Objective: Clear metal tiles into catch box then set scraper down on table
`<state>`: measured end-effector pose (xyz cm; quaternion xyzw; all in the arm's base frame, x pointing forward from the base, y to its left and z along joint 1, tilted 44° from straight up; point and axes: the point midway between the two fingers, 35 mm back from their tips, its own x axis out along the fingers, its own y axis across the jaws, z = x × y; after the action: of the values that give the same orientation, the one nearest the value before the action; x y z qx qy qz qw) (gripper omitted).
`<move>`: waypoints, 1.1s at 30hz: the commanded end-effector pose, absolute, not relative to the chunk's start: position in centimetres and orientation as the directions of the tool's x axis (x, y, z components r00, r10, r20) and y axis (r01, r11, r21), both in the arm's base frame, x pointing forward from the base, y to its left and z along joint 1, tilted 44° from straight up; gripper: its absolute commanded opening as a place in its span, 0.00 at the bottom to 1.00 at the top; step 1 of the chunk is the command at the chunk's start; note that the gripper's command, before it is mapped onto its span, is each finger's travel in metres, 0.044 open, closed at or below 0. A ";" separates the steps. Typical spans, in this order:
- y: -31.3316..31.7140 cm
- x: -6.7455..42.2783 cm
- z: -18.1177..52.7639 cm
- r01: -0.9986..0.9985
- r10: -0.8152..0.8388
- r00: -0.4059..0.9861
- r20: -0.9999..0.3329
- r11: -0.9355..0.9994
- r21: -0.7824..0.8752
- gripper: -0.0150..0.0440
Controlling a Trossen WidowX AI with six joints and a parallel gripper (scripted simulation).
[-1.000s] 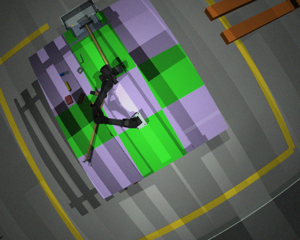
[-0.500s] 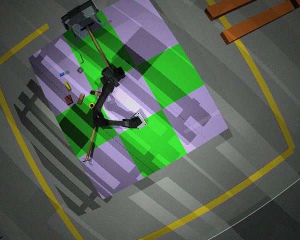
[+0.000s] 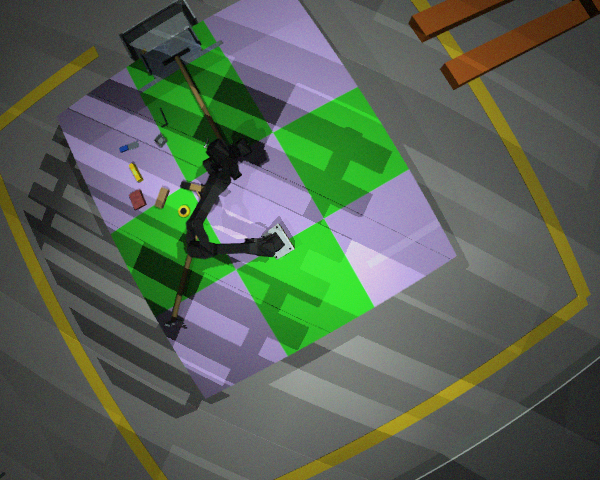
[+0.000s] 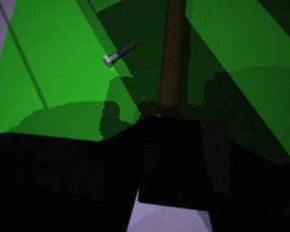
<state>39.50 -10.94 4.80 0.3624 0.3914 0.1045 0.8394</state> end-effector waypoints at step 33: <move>-10.1 34.3 5.2 0.101 0.448 0.687 -0.571 0.720 0.687 0.25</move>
<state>34.68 -9.94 4.74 0.3644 0.3897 0.1031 0.8394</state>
